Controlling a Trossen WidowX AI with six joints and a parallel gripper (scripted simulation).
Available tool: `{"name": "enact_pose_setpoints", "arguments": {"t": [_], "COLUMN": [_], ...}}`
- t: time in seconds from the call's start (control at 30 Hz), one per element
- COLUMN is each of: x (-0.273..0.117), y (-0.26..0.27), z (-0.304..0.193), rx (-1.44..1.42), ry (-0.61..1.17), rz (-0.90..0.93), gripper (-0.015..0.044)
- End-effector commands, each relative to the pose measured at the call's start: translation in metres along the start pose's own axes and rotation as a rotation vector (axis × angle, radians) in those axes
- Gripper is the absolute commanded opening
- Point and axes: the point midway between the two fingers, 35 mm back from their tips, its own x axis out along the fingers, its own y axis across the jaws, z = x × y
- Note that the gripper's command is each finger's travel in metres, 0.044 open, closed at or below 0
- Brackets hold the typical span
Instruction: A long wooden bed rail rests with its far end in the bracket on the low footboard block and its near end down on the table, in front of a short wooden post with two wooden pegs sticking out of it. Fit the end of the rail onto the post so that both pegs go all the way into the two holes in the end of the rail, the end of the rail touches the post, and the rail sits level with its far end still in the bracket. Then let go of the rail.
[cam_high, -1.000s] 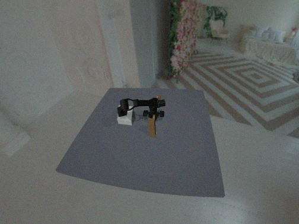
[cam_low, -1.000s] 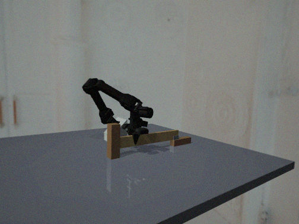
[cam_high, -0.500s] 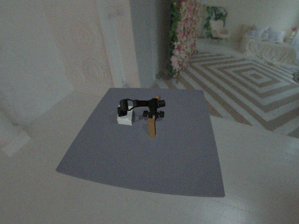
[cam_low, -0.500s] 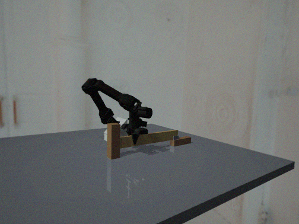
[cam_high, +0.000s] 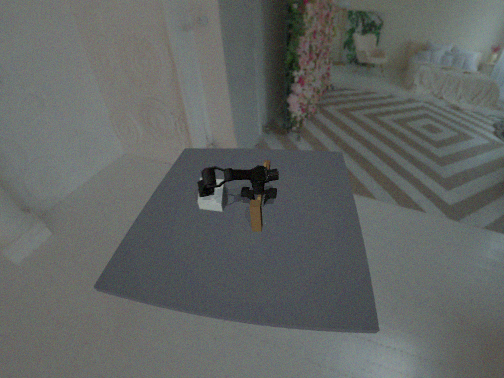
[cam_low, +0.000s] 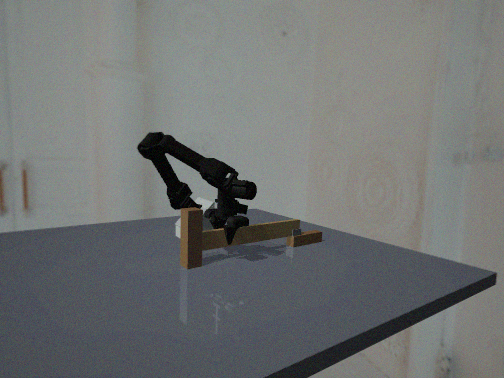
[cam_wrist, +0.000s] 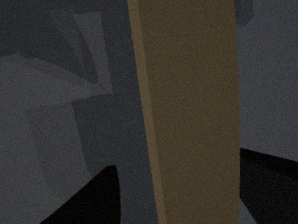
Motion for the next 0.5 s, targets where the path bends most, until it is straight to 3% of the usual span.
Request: {"name": "enact_pose_setpoints", "arguments": {"t": [0.0, 0.13, 0.3, 0.47], "x": [0.000, 0.000, -0.002, -0.030], "y": [0.000, 0.000, 0.000, 0.000], "z": [0.000, 0.000, 0.002, 0.030], "rx": [0.001, 0.001, 0.000, -0.001], "ry": [0.000, 0.000, 0.000, -0.002], "rz": [-0.001, -0.001, -0.001, -0.003], "gripper": [0.0341, 0.0440, 0.0440, 0.0440]}}
